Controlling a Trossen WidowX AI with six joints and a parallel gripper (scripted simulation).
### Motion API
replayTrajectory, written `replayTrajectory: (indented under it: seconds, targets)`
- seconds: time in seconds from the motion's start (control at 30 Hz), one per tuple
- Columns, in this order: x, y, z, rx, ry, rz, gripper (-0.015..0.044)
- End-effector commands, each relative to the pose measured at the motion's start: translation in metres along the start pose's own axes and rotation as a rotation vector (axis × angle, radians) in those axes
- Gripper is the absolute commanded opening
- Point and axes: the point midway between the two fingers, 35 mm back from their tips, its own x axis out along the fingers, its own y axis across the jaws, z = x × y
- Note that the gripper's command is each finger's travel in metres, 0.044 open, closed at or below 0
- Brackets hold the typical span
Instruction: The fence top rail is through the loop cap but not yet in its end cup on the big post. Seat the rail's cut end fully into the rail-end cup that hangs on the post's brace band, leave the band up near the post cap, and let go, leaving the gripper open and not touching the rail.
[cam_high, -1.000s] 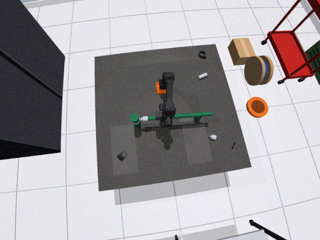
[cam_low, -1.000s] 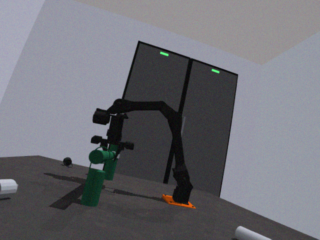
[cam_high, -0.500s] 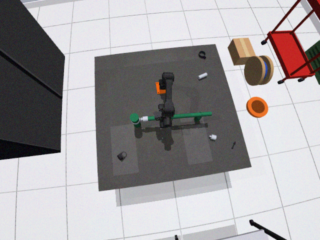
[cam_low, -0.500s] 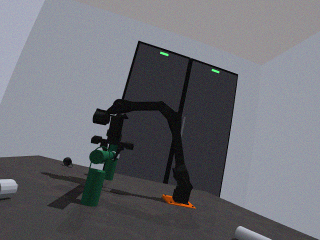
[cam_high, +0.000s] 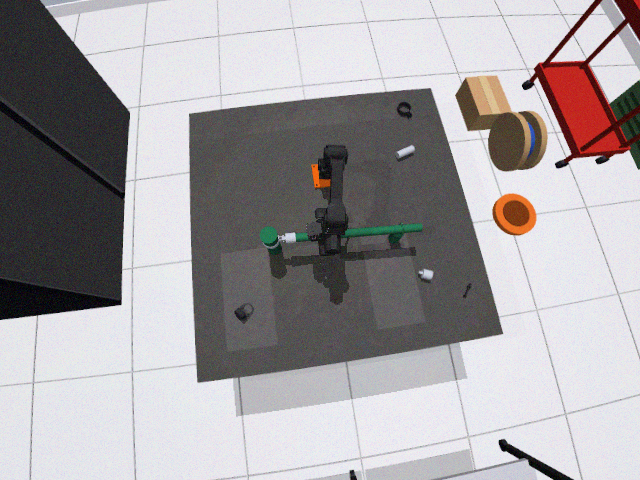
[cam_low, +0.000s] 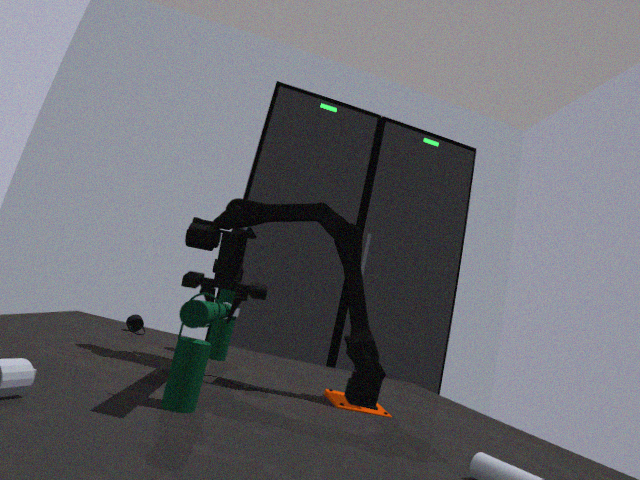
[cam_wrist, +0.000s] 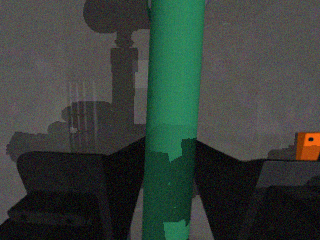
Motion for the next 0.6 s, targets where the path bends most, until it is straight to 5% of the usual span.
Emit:
replayTrajectory:
  seconds: [0.0, 0.57]
  targets:
    - [-0.0020, 0.0021, 0.0065, 0.009, -0.015, 0.011, 0.0000]
    - [0.0005, 0.0004, 0.0017, -0.001, 0.003, 0.002, 0.0000]
